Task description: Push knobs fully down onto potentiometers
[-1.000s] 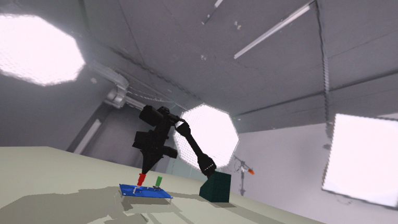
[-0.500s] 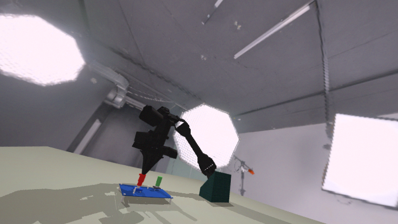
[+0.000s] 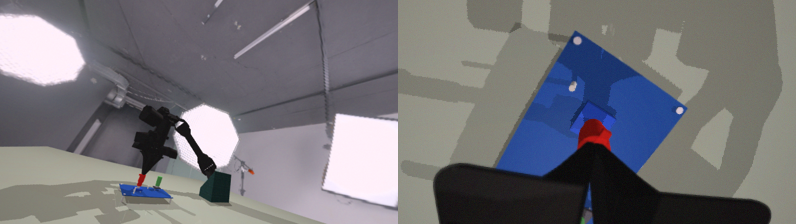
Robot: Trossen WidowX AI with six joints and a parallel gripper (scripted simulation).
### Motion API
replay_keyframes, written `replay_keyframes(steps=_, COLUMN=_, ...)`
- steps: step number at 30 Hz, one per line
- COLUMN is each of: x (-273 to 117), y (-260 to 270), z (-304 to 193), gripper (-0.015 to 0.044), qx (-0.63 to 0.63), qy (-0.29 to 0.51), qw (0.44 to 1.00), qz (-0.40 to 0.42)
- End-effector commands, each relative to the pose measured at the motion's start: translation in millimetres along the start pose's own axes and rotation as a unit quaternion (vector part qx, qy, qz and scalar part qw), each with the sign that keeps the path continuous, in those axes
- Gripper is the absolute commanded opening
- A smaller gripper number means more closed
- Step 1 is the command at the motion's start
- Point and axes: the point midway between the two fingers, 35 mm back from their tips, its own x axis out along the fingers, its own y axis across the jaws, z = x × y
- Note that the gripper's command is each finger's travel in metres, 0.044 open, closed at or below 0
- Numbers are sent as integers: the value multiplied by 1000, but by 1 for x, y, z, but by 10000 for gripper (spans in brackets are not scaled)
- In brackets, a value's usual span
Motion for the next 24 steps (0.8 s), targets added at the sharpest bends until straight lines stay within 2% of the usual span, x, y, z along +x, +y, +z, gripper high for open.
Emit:
replay_keyframes(steps=1, x=14, y=-3, z=0, gripper=0, qx=6, qy=9, qw=1000, qz=1)
replay_keyframes(steps=14, x=14, y=-3, z=0, gripper=0, qx=6, qy=9, qw=1000, qz=1)
replay_keyframes(steps=24, x=0, y=-3, z=1, gripper=0, qx=6, qy=9, qw=1000, qz=1)
